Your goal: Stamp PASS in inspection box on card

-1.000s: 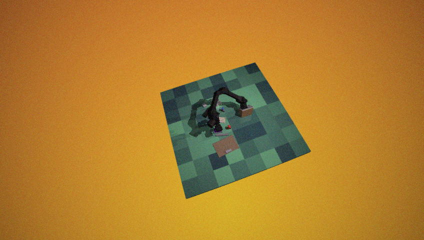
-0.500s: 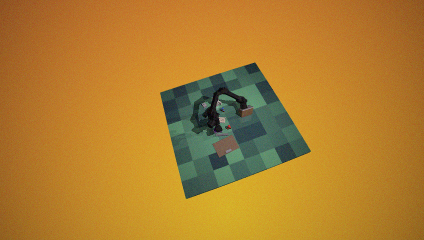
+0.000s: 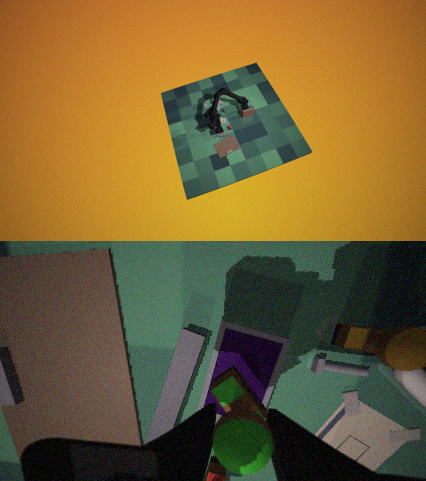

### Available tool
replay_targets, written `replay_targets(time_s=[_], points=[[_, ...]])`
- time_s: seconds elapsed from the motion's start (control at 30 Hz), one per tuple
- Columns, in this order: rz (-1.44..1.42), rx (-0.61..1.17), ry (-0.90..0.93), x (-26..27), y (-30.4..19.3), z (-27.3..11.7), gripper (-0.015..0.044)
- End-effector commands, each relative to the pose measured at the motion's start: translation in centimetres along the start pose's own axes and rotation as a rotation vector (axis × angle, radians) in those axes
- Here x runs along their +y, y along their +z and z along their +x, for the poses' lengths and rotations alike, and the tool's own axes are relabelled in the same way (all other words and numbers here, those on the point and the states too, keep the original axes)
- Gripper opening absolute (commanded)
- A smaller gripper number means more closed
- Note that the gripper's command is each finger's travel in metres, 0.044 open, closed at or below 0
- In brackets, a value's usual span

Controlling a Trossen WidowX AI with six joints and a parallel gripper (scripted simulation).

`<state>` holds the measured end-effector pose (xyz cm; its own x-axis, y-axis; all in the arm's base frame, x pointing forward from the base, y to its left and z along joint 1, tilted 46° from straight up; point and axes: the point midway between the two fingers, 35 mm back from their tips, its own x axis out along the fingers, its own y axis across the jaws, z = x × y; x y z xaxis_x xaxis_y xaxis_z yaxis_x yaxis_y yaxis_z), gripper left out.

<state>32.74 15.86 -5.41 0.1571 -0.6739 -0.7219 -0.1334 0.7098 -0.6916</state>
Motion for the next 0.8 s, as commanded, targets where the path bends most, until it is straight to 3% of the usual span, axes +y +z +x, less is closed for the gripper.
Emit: replay_targets(time_s=[0.0, 0.77], points=[[-0.006, -0.001, -0.006, 0.0, 0.0, 0.3, 0.0], [-0.003, -0.002, -0.006, -0.1, -0.1, 1.8, 0.0]])
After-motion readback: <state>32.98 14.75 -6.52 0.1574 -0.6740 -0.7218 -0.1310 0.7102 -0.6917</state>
